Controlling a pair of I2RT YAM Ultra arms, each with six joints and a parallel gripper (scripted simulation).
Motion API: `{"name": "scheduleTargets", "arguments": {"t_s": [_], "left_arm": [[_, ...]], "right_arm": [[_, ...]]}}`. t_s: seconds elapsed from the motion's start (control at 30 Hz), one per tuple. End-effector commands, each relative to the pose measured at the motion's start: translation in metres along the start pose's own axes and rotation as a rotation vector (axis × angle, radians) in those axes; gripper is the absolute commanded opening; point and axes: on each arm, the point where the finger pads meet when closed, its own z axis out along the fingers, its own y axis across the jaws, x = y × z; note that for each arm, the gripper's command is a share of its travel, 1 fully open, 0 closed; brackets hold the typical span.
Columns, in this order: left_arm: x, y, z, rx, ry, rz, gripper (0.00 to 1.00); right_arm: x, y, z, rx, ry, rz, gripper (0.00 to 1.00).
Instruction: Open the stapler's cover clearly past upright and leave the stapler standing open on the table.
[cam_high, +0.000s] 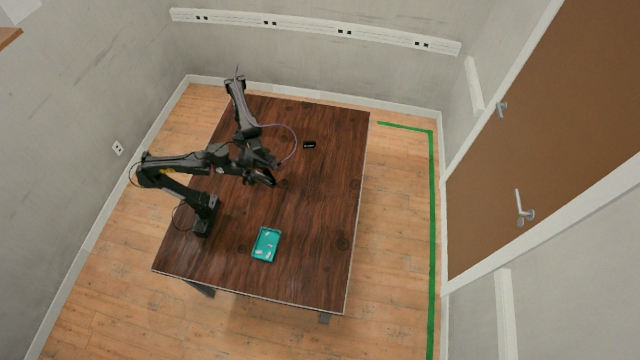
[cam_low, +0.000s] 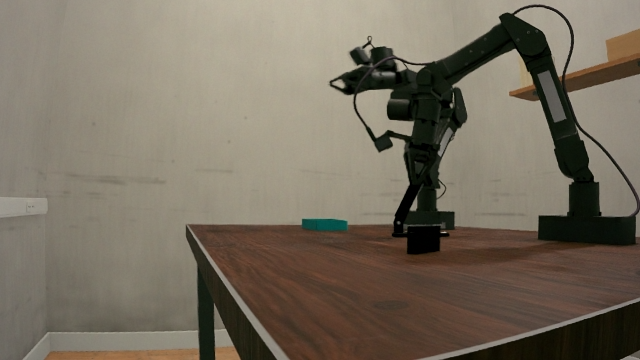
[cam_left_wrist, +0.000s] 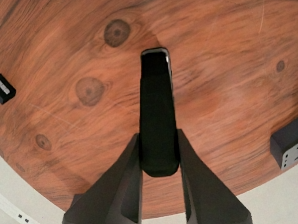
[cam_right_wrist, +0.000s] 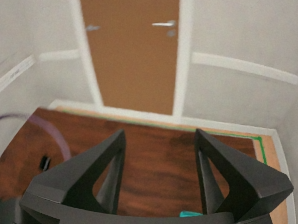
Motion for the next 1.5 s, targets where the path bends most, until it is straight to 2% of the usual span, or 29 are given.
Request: {"name": "scheduleTargets", "arguments": {"t_s": [0.0,0.27,0.33,0.37,0.6,1.0,1.47], "left_arm": [[0.002,0.002,0.000,-0.005,0.033,0.004,0.22],[0.002,0.002,-0.001,-0.005,0.019,0.002,0.22],[0.002,0.002,-0.001,-0.005,0.019,0.002,0.22],[0.002,0.002,-0.001,-0.005,0.019,0.002,0.22],[0.002,0.002,-0.001,-0.005,0.019,0.002,0.22],[0.002,0.002,-0.001,-0.005,0.019,0.002,0.22],[0.002,0.002,-0.001,-0.005,0.019,0.002,0.22]], "right_arm": [[0.020,0.038,-0.058,-0.112,0.102,-0.042,0.57],[0.062,0.066,-0.132,-0.285,0.221,-0.130,0.57],[0.062,0.066,-0.132,-0.285,0.221,-0.130,0.57],[0.070,0.070,-0.141,-0.322,0.244,-0.150,0.57],[0.104,0.059,-0.187,-0.375,0.313,-0.200,0.57],[0.107,0.053,-0.200,-0.377,0.295,-0.198,0.57],[0.130,0.054,-0.222,-0.474,0.348,-0.258,0.57]]}}
